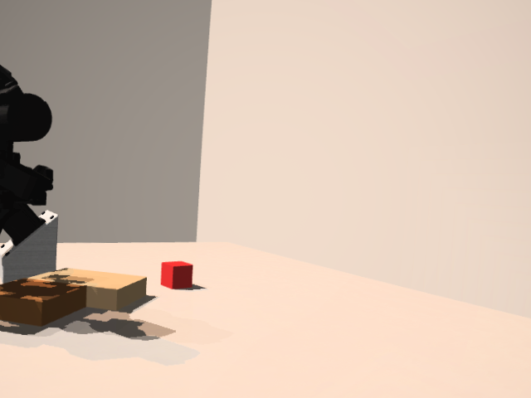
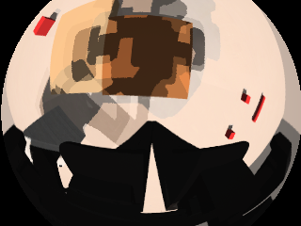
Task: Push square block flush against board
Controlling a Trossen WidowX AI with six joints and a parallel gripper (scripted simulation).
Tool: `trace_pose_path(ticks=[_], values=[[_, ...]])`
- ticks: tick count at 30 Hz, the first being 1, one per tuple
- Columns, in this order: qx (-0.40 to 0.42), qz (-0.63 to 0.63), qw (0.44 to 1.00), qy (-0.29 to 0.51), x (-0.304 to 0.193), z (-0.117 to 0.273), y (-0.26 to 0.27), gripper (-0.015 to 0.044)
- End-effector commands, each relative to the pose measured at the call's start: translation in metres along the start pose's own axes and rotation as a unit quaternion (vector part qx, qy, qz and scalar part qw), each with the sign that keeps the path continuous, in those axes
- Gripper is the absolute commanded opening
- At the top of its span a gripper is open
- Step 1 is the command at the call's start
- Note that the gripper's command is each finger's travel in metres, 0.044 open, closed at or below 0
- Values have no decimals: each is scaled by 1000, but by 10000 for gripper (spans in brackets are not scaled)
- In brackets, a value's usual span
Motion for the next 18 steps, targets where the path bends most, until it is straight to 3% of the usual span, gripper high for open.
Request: trace_pose_path(ticks=[1,7,13,18], values=[[1,58,998,-1,-5,-1,9,0],[1,84,996,-1,-6,-4,12,0],[0,101,995,1,-8,-55,15,0],[0,101,995,2,-8,-56,15,0]])
Point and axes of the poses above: the point midway between the two fingers, 35 mm back from their tips, its own z axis back along the fingers, its own y axis across the jaws, x = y × z, the point moved 7 cm from there along z, back along the fingers, and after that the axes turned 7 degrees about z, right-handed, at the moved point
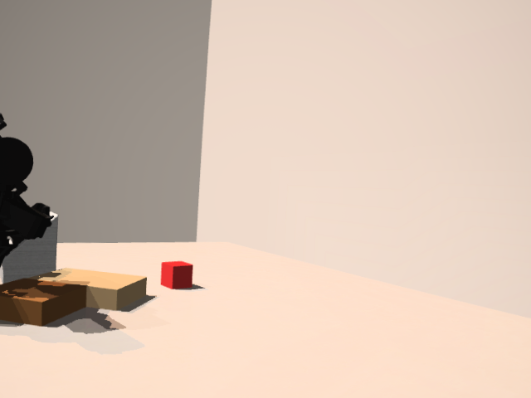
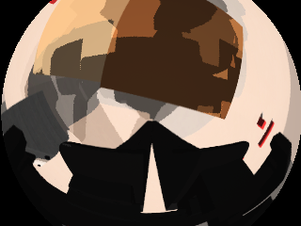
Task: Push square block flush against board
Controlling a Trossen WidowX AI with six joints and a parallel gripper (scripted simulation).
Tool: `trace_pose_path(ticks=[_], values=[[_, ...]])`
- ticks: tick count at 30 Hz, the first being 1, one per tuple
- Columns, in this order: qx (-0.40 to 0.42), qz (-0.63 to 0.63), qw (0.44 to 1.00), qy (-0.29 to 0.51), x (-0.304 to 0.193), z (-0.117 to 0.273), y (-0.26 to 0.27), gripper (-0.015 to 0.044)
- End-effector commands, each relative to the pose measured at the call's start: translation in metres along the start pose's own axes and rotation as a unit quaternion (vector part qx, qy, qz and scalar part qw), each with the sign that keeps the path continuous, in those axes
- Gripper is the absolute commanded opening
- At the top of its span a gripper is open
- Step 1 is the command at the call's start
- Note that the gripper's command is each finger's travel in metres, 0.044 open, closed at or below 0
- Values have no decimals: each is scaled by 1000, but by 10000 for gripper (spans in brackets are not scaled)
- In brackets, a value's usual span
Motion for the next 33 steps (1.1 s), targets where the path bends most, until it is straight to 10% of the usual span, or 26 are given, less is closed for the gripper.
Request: trace_pose_path(ticks=[1,33], values=[[-1,5,1000,3,1,-3,0,0],[-1,5,1000,1,21,-3,-3,0]])
Point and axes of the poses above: the point midway between the two fingers, 35 mm back from their tips, its own z axis back along the fingers, its own y axis across the jaws, x = y × z, the point moved 7 cm from there along z, back along the fingers, and after that the axes turned 7 degrees about z, right-handed, at the moved point
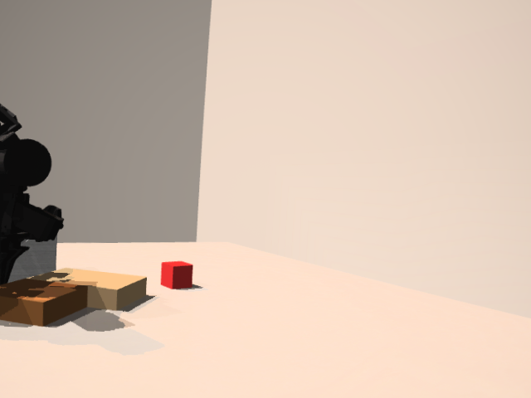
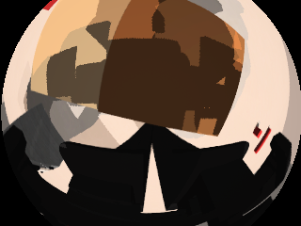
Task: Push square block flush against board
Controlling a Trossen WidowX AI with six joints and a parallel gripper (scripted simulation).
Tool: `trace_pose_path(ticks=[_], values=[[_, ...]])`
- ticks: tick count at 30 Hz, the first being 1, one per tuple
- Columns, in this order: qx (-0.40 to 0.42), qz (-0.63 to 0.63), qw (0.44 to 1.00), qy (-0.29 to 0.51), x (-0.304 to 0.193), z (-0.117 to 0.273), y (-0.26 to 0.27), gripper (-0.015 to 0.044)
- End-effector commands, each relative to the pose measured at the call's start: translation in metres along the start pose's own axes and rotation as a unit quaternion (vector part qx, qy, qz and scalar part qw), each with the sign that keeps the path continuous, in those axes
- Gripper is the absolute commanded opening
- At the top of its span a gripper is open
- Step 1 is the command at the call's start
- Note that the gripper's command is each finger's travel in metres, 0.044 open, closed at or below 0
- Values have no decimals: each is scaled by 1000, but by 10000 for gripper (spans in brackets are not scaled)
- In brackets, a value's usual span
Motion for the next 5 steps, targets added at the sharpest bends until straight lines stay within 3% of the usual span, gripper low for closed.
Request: trace_pose_path(ticks=[1,5], values=[[4,1,1000,0,3,-1,0,0],[4,1,1000,0,-1,-1,0,0]])
Point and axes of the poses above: the point midway between the two fingers, 35 mm back from their tips, its own z axis back along the fingers, its own y axis across the jaws, x = y × z, the point moved 7 cm from there along z, back along the fingers, and after that the axes turned 7 degrees about z, right-handed, at the moved point
